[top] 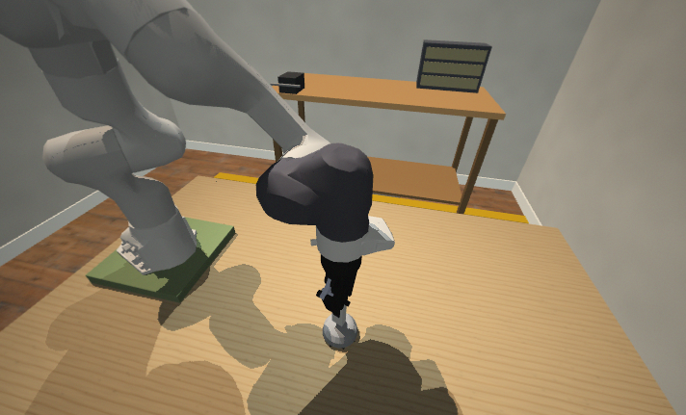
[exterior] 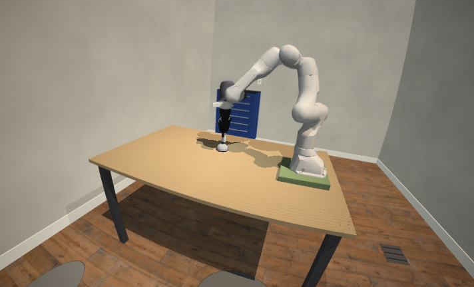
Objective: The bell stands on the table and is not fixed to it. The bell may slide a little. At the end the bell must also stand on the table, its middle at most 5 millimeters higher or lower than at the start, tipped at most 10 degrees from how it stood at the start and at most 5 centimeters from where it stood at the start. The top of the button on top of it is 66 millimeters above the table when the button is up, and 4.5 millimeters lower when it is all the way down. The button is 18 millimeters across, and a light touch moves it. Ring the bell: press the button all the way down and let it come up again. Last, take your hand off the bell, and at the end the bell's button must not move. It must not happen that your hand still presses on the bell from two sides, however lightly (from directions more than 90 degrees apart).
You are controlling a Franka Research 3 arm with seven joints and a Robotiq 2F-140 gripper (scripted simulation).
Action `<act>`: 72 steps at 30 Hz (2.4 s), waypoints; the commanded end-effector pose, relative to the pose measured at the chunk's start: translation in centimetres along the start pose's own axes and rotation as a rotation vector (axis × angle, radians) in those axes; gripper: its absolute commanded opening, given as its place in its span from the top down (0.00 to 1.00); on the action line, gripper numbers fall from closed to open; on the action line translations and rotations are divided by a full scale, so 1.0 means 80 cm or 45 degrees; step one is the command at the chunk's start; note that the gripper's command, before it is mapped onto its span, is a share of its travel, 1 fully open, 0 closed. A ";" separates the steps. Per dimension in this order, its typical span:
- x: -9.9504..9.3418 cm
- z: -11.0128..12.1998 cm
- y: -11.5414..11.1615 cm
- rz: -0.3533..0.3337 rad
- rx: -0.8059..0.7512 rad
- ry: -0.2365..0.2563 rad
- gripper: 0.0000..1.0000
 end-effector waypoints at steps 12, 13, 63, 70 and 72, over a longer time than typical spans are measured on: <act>0.003 0.000 0.000 0.001 0.005 -0.001 1.00; 0.003 0.000 0.000 0.001 0.005 -0.001 1.00; -0.079 0.000 0.000 0.001 0.005 -0.001 1.00; -0.084 0.000 0.000 0.001 0.005 -0.001 1.00; -0.085 0.000 0.000 0.001 0.005 -0.001 1.00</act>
Point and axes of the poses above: the point where the finger pads meet when closed, its own x axis out along the fingers, its own z axis across the jaws, y = z × x, the point moved 3 cm from there along -x, back along the fingers, and after that the axes turned 15 degrees about -x, right-handed, at the moved point
